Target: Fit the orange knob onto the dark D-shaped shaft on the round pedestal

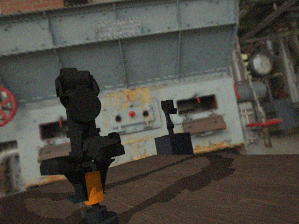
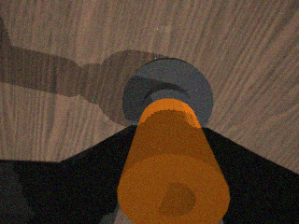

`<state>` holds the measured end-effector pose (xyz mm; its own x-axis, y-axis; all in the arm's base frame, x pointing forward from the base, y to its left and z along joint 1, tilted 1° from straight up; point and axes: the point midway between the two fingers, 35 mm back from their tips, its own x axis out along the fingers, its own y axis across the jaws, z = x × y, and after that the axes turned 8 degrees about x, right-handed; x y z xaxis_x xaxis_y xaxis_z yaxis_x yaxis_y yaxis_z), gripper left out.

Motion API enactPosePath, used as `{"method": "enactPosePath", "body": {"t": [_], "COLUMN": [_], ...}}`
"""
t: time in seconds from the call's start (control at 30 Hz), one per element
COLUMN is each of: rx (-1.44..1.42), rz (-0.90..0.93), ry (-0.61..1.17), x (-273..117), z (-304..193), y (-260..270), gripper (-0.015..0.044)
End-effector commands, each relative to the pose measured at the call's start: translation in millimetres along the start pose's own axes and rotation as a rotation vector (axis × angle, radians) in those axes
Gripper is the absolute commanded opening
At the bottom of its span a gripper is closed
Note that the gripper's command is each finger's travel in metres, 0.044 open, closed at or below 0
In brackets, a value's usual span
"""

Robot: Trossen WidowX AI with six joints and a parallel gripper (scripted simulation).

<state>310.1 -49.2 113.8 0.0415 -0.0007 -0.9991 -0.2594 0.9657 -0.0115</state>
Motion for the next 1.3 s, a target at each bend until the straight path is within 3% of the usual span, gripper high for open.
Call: {"method": "enactPosePath", "body": {"t": [0.0, 0.53, 0.8, 1.27], "rx": [-0.005, -0.005, -0.215, -0.215], "rz": [0.001, 0.001, 0.001, 0.001], "ry": [-0.001, -0.001, -0.001, -0.001], "x": [0.2, -4.4, -2.1, 0.1], "z": [0.4, 0.1, 0.4, 0.2], "y": [0.3, 0.6, -0.2, 0.5], "gripper": [0.0, 0.0, 0.0, 0.0]}}
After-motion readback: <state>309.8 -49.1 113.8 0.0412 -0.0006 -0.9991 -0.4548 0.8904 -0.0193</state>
